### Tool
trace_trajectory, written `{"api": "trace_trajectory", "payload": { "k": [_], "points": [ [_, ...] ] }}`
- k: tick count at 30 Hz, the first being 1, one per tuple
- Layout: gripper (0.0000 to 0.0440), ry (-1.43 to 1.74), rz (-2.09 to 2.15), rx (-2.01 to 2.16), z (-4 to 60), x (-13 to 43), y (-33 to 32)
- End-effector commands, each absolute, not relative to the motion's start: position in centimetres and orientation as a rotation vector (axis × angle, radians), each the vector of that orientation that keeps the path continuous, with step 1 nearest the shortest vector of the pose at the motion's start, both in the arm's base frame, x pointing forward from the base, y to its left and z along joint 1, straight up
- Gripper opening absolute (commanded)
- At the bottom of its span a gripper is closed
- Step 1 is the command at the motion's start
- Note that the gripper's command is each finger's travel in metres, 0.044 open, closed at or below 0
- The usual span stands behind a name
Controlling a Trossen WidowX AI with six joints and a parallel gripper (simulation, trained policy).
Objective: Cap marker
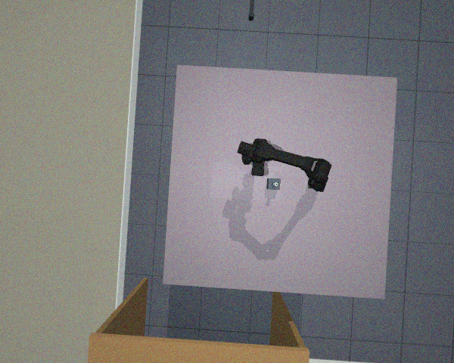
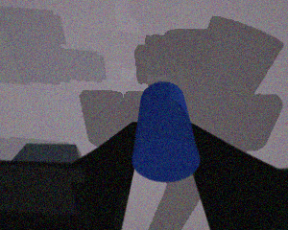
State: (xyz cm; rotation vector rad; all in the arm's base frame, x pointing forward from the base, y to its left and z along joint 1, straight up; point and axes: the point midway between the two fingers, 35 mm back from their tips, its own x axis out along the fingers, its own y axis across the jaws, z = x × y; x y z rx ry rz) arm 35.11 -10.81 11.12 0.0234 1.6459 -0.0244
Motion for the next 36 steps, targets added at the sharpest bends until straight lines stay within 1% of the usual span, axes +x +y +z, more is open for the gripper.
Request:
{"api": "trace_trajectory", "payload": {
  "k": [1,18,36],
  "points": [
    [0.0026,1.617,-0.012,-0.007,13.0,35.1,-10.1],
    [0.0000,1.634,0.069,-0.028,15.9,33.3,-4.9],
    [0.0000,1.666,0.136,-0.078,18.1,29.8,0.0]
  ]
}}
